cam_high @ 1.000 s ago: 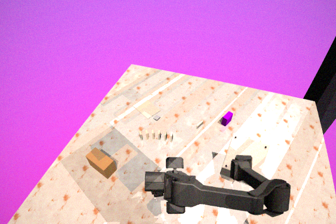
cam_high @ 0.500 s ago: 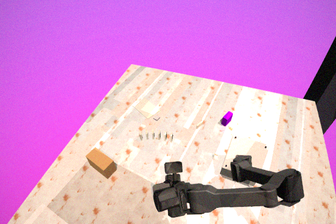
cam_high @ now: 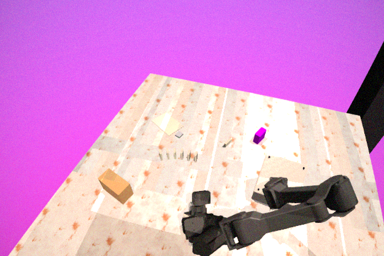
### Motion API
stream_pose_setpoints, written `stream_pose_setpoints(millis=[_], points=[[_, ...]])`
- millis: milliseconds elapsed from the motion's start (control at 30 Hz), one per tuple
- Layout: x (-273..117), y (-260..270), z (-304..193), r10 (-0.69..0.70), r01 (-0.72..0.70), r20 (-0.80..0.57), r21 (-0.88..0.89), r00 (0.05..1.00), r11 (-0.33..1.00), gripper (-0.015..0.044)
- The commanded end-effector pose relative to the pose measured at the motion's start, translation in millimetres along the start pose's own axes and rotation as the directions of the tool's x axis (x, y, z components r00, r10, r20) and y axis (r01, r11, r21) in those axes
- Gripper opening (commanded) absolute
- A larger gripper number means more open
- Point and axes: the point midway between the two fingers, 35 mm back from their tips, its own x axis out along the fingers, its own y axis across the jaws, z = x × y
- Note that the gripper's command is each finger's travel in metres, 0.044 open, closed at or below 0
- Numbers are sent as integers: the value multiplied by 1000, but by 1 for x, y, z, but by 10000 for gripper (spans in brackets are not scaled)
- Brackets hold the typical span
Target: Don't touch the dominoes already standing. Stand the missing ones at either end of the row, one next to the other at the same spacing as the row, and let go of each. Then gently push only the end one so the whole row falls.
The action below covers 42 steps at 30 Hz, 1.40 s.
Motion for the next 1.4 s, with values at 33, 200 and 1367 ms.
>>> stream_pose_setpoints(millis=[33,200,1367], points=[[-6,3,4,-15,9,113,49,993,999,107],[-13,7,7,-25,-1,225,113,974,994,107],[-63,-5,-10,-137,-287,600,555,788,781,107]])
